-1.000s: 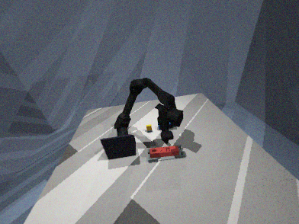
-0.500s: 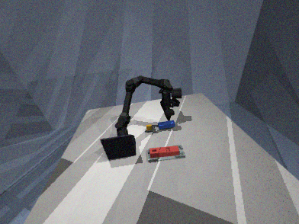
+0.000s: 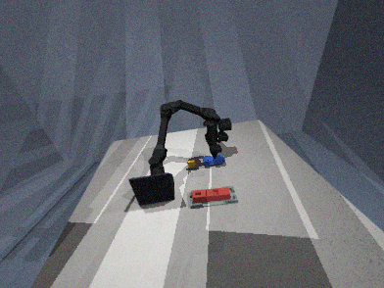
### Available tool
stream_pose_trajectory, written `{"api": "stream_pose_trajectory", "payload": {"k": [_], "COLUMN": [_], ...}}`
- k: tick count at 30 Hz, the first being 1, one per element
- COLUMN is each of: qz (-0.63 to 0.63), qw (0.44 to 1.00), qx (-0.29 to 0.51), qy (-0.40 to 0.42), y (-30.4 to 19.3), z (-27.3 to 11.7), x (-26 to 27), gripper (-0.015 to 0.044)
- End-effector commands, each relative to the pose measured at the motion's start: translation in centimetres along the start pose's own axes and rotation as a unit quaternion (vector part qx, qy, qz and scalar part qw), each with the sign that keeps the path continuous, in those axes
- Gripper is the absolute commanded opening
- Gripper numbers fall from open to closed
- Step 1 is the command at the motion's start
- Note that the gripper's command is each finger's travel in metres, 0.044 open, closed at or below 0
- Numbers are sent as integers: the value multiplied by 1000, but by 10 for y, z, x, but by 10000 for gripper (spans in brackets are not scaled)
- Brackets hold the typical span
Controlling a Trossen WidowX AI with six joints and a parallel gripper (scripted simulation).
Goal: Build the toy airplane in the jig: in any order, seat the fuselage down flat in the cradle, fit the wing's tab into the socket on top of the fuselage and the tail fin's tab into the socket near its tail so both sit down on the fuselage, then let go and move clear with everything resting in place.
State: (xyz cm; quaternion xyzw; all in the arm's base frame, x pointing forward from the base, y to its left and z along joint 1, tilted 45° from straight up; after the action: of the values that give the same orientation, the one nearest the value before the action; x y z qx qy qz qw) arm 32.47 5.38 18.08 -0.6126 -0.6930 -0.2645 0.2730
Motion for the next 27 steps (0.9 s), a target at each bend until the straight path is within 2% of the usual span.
{"api": "stream_pose_trajectory", "payload": {"k": [1,27], "qz": [2,1], "qw": [1000,1000], "qx": [-3,-3], "qy": [2,3], "y": [0,1], "z": [12,51], "x": [0,1], "gripper": [440,440]}}
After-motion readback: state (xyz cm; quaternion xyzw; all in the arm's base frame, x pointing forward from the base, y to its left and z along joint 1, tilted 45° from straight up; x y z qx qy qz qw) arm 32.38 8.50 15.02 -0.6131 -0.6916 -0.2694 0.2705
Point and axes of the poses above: the point midway between the two fingers, 35 mm back from their tips, its own z axis out along the fingers, its own x axis across the jaws, y = z × x, the point moved 9 cm from there along -z, back along the fingers, and after that the axes turned 1 degree about -z, right-handed, at the moved point
